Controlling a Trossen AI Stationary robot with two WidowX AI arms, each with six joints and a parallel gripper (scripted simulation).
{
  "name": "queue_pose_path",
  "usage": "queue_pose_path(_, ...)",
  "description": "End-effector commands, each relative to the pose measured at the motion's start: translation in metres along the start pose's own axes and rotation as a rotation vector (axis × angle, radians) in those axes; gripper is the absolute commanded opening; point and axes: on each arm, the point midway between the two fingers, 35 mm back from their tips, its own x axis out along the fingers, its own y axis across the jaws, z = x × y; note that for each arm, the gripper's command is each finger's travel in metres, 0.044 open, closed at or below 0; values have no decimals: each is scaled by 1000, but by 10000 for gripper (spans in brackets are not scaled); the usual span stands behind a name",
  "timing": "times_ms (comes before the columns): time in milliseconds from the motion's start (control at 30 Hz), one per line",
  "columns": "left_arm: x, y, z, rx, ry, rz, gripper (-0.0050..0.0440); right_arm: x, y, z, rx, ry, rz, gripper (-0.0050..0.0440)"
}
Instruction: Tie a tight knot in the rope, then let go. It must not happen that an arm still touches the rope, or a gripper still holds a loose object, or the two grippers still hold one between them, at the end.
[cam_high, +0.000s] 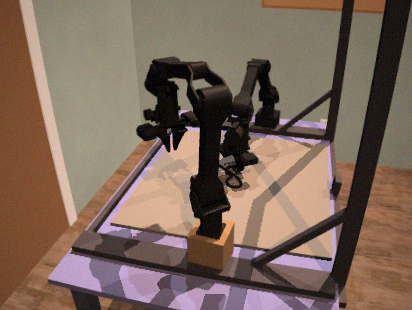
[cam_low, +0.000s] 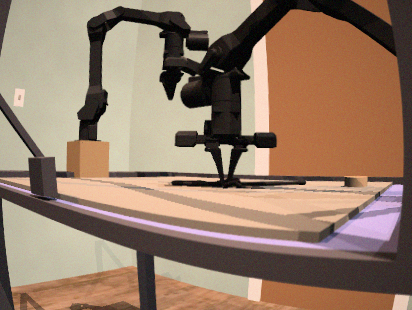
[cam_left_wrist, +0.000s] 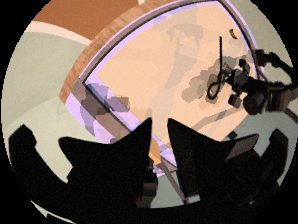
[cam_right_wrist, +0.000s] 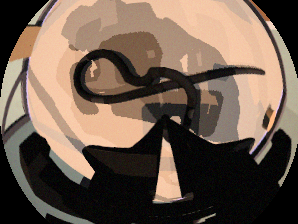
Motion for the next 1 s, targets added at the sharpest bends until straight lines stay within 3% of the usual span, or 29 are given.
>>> queue_pose_path(0, -5, 0, 0, 4, -18, -3, 85, -13, 4, -2, 2, -20, 26, 20)
queue_pose_path(967, -5, 0, 0, 4, -18, -3, 85, -12, 5, -25, 2, -18, 26, 20)
